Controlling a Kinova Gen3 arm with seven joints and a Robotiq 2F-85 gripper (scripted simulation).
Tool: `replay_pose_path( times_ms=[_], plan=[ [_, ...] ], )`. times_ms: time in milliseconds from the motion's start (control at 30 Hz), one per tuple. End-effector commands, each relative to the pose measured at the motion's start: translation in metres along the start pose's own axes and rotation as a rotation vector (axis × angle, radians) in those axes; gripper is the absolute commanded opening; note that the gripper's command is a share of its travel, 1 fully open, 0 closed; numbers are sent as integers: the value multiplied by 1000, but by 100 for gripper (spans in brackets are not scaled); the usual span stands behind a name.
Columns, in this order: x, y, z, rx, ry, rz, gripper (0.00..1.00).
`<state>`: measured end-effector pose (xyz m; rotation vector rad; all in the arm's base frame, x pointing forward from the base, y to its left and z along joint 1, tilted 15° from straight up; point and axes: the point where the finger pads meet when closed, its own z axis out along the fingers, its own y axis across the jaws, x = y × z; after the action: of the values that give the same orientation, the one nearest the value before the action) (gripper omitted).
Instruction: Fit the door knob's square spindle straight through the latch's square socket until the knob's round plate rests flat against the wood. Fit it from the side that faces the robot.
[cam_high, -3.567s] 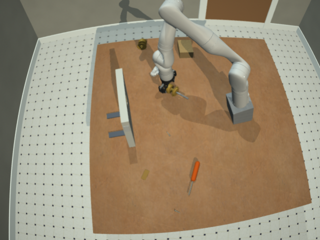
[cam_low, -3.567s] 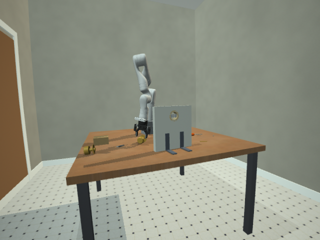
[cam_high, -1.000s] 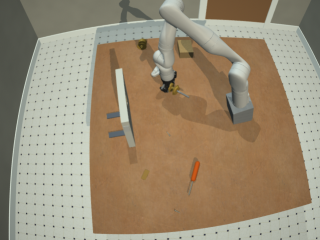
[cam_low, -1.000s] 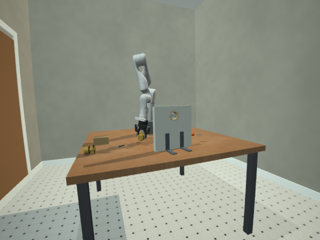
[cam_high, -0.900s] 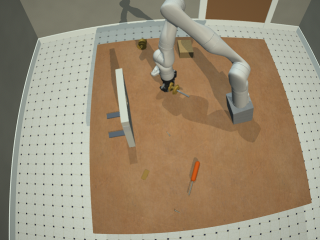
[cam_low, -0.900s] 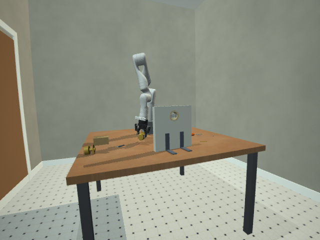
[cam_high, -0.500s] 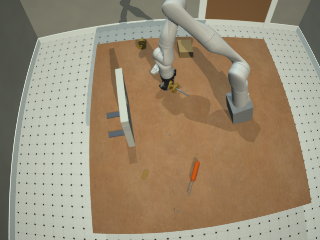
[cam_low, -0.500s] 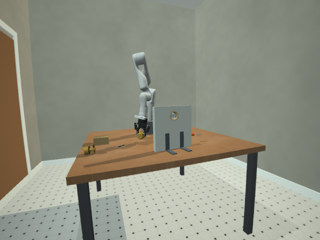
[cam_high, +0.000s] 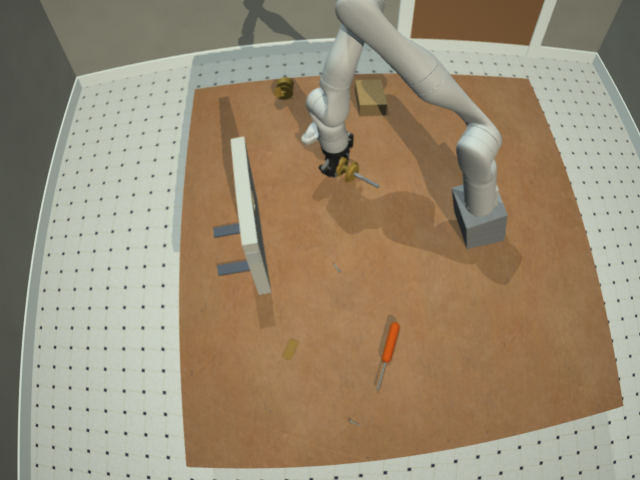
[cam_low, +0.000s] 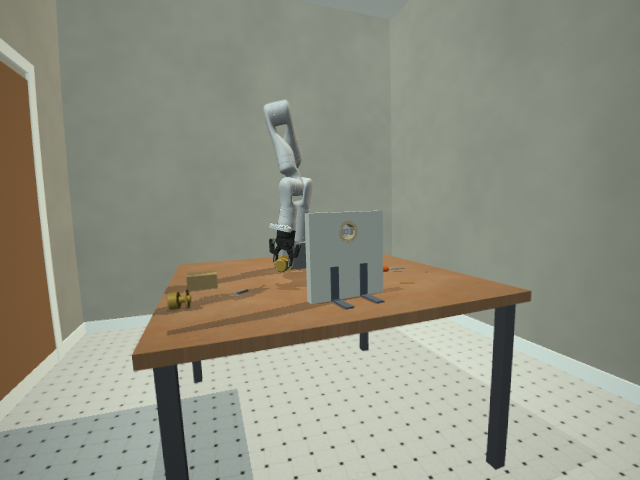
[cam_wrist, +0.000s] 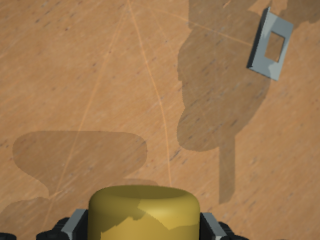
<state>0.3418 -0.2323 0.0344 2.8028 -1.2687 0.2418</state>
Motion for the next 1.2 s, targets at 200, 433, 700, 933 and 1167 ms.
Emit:
replay_pose_path(
  times_ms=[200, 433, 700, 933, 1167],
  plan=[
    [4, 4, -6, -1, 8, 8, 63],
    [4, 4, -6, -1, 8, 8, 63],
    [4, 4, -6, -1, 8, 9, 63],
    [4, 3, -7, 0, 4, 80, 63],
    [3, 2, -8, 2, -2, 209, 63]
  ],
)
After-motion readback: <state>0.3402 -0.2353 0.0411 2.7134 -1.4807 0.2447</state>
